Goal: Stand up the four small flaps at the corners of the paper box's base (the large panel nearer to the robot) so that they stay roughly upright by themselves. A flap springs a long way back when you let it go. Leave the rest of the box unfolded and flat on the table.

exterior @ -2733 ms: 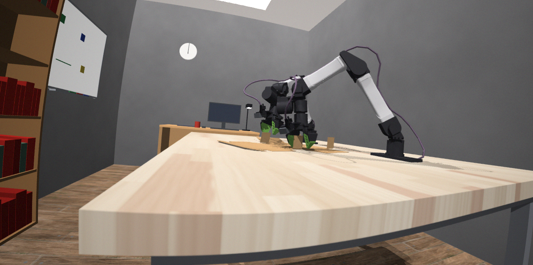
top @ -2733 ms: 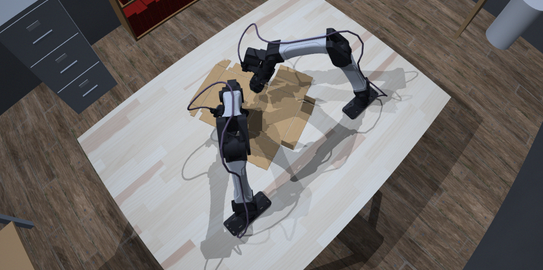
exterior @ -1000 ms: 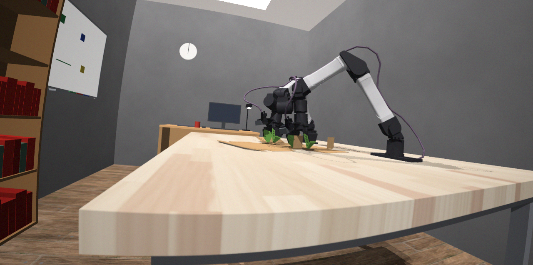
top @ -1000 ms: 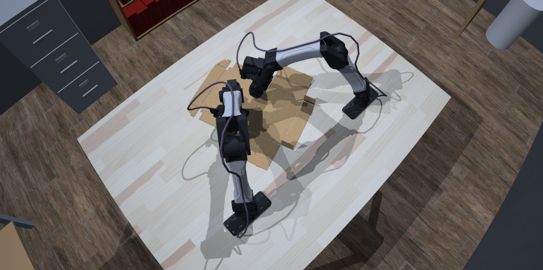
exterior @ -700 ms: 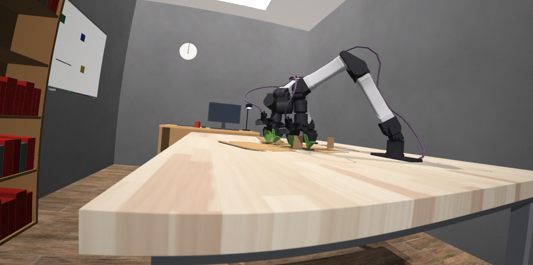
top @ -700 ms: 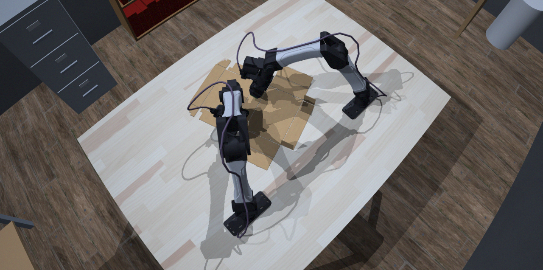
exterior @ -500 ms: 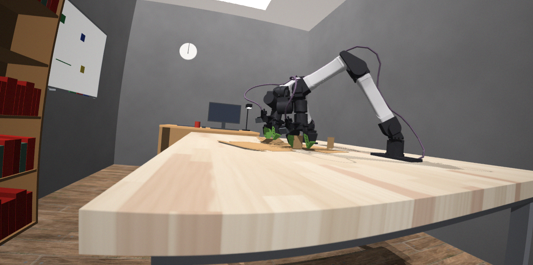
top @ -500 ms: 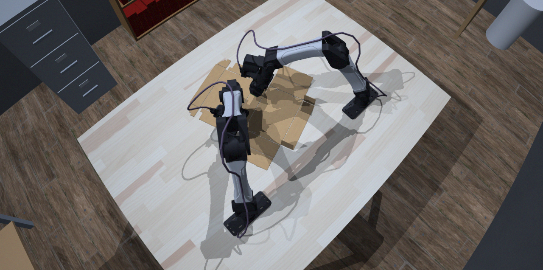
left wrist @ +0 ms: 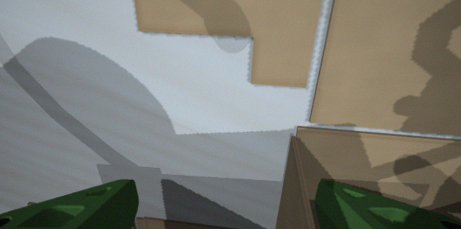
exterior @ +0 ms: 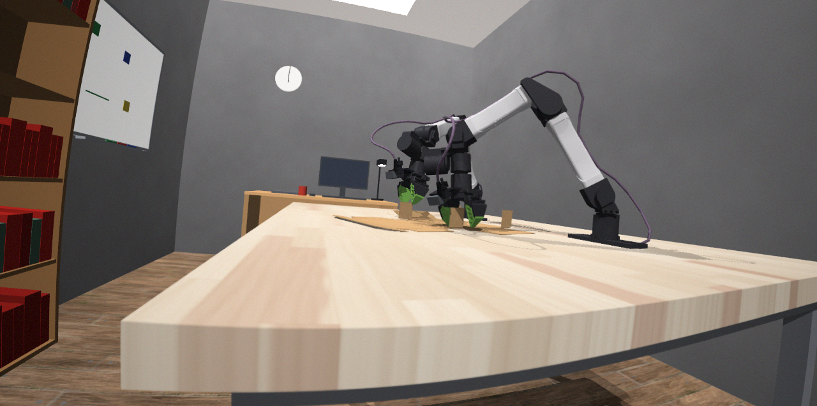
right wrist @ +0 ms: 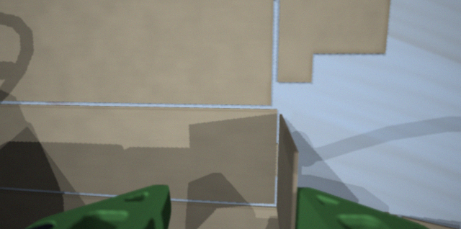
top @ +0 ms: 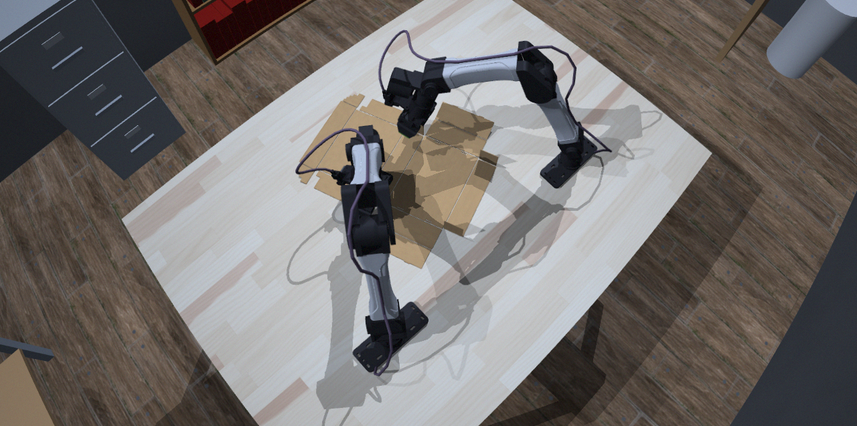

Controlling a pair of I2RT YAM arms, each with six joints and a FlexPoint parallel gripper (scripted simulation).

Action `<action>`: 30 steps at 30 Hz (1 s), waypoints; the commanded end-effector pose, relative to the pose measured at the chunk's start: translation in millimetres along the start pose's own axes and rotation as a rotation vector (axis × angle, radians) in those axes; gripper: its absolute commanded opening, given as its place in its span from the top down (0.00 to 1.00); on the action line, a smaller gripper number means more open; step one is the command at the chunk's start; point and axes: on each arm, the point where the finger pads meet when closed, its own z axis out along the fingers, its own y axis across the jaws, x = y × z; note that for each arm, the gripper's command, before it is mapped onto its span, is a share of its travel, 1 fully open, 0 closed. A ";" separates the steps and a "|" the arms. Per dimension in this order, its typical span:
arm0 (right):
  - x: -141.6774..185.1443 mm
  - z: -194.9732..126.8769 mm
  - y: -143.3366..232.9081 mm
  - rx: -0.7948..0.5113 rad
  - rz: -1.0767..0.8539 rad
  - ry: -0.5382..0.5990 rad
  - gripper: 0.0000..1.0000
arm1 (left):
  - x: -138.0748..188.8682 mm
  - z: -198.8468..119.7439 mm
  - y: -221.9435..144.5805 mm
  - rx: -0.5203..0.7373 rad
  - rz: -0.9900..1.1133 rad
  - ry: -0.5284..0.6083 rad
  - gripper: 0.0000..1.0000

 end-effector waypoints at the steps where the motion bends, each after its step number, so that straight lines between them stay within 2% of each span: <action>1: -12.7 -28.0 7.9 -0.038 -0.025 -0.053 0.50 | -0.8 7.9 -4.6 -0.007 0.002 -0.008 0.23; 12: -13.4 -28.8 6.2 -0.017 -0.028 -0.058 0.40 | -0.8 7.9 -4.6 -0.007 0.002 -0.008 0.23; 19: -15.0 -30.1 -10.8 0.013 -0.027 -0.059 0.30 | -0.8 7.9 -4.6 -0.007 0.002 -0.008 0.23; 24: -3.6 -21.2 -26.9 0.043 -0.032 -0.025 0.23 | -0.8 7.9 -4.6 -0.007 0.002 -0.008 0.23; 30: -12.1 -27.0 -33.5 0.049 -0.035 -0.052 0.23 | -0.8 7.9 -4.6 -0.007 0.002 -0.008 0.23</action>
